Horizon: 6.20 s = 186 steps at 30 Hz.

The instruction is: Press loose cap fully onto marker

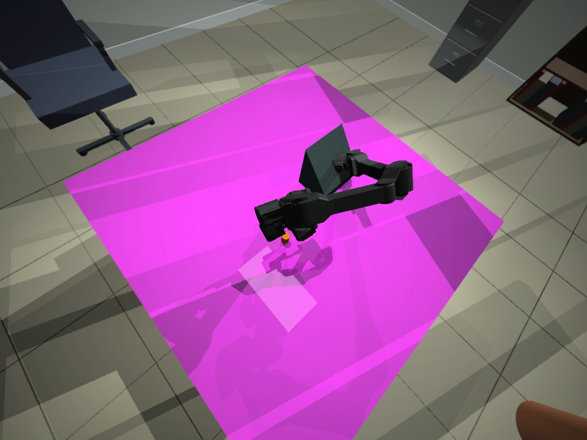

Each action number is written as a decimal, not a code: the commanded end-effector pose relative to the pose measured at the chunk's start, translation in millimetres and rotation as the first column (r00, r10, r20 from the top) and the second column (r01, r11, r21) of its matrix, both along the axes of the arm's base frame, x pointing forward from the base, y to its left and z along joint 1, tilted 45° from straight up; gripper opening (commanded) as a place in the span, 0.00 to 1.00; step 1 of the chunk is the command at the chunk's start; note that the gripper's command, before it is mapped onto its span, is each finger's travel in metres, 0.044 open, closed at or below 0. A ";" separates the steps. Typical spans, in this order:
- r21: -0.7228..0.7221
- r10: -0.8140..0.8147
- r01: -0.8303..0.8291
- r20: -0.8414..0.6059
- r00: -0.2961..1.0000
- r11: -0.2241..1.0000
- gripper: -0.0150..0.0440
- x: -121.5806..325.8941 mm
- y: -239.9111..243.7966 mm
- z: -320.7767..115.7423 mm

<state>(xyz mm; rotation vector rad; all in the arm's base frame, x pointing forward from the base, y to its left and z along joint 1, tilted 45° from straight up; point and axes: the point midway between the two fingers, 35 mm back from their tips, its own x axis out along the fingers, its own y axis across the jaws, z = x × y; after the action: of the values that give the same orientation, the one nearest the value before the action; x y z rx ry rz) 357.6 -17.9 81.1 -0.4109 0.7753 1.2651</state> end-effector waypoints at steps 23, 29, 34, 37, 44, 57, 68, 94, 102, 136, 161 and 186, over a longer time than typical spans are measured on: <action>0.016 0.007 -0.007 -0.001 1.000 1.000 0.68 8.5 40.5 -41.7; 0.016 0.007 -0.007 -0.001 1.000 1.000 0.68 9.9 47.1 -48.7; 0.016 0.007 -0.007 -0.001 1.000 1.000 0.68 10.8 52.6 -54.4; 0.016 0.007 -0.007 -0.001 1.000 1.000 0.68 11.3 56.0 -57.8; 0.017 0.007 -0.007 -0.001 1.000 1.000 0.68 12.1 63.9 -65.6; 0.019 0.007 -0.007 -0.001 1.000 1.000 0.59 12.5 71.2 -72.5; 0.019 0.007 -0.007 -0.001 1.000 1.000 0.43 13.4 70.9 -72.7; 0.016 0.007 -0.007 -0.001 1.000 1.000 0.25 8.7 28.8 -31.2; 0.010 0.001 -0.001 -0.008 1.000 1.000 0.25 -0.6 19.4 -29.5; 0.012 0.007 -0.007 -0.009 1.000 1.000 0.25 -115.0 -36.5 -19.0; 0.011 0.006 -0.006 -0.009 1.000 1.000 0.25 -111.0 -15.0 -41.4; 0.014 0.007 -0.007 -0.008 1.000 1.000 0.25 -109.8 12.1 -69.4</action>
<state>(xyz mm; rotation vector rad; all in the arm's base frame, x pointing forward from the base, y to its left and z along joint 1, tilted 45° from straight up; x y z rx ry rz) 249.6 -21.0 24.3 -0.4155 0.7749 1.2477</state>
